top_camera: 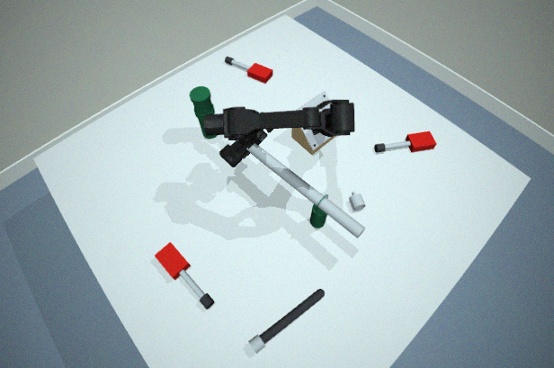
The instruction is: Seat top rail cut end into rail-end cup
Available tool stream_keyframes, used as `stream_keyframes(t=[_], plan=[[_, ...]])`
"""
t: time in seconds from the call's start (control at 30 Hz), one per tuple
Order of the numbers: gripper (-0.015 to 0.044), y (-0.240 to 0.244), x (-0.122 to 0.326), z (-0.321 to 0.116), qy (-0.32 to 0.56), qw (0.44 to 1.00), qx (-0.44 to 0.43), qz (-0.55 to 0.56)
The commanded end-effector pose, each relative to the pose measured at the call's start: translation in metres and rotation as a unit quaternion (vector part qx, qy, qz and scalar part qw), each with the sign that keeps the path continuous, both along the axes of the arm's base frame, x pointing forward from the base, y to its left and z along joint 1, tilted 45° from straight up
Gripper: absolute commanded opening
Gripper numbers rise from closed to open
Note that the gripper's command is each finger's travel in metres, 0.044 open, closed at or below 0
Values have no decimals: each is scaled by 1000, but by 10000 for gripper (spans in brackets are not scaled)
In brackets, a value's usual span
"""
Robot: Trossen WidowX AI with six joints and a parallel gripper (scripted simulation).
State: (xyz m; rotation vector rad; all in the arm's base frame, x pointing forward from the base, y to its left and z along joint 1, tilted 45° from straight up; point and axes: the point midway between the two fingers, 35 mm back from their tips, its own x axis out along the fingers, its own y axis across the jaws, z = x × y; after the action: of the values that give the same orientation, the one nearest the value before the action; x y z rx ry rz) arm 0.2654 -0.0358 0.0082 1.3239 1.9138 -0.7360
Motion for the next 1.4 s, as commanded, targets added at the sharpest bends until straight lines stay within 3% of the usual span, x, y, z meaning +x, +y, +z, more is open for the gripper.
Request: stream_keyframes(t=[0.0, 1.37], plan=[[0, 0, 0, 0, 0, 1000, 0, 0], [0, -6, 4, -1, -3, 1000, -4, 1]])
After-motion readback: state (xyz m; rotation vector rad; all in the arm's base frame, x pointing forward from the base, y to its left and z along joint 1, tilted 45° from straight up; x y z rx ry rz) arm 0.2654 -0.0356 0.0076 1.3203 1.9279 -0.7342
